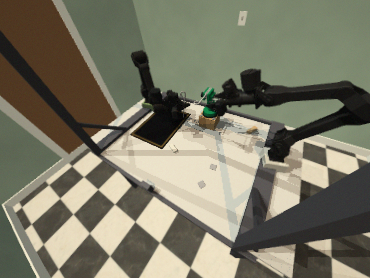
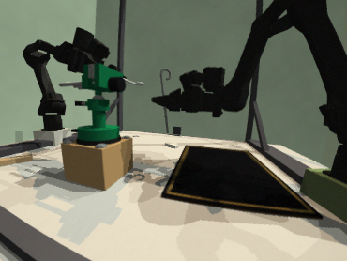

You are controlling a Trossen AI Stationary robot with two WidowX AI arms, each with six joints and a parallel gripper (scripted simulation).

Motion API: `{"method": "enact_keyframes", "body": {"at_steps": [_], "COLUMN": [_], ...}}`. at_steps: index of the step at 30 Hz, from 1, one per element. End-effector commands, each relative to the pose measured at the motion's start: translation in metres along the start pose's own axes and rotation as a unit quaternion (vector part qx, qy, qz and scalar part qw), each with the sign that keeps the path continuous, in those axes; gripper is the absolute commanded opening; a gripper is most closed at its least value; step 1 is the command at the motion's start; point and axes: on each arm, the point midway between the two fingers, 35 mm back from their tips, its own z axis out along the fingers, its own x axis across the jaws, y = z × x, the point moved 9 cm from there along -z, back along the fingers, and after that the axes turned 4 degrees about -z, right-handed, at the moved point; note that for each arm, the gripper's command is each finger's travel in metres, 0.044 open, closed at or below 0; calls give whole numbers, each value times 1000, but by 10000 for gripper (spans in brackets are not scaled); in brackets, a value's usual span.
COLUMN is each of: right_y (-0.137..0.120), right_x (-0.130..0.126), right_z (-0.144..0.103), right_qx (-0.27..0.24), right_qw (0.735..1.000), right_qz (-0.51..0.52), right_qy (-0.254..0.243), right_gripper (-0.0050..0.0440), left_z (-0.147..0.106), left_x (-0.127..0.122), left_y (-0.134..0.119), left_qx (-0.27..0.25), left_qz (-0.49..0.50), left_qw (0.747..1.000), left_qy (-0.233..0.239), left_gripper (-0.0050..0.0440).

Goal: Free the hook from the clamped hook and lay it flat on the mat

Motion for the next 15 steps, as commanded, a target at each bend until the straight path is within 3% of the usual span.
{"method": "enact_keyframes", "body": {"at_steps": [1, 15], "right_y": [5, 5], "right_x": [0, 0], "right_z": [-2, -2], "right_qx": [-10, -10], "right_qw": [1000, 1000], "right_qz": [-3, -3], "right_qy": [1, 1], "right_gripper": [440, 440], "left_z": [-4, -19], "left_x": [-3, -8], "left_y": [5, -5], "left_qx": [4, 42], "left_qz": [-14, -20], "left_qw": [1000, 999], "left_qy": [-5, -19], "left_gripper": [0, 0]}}
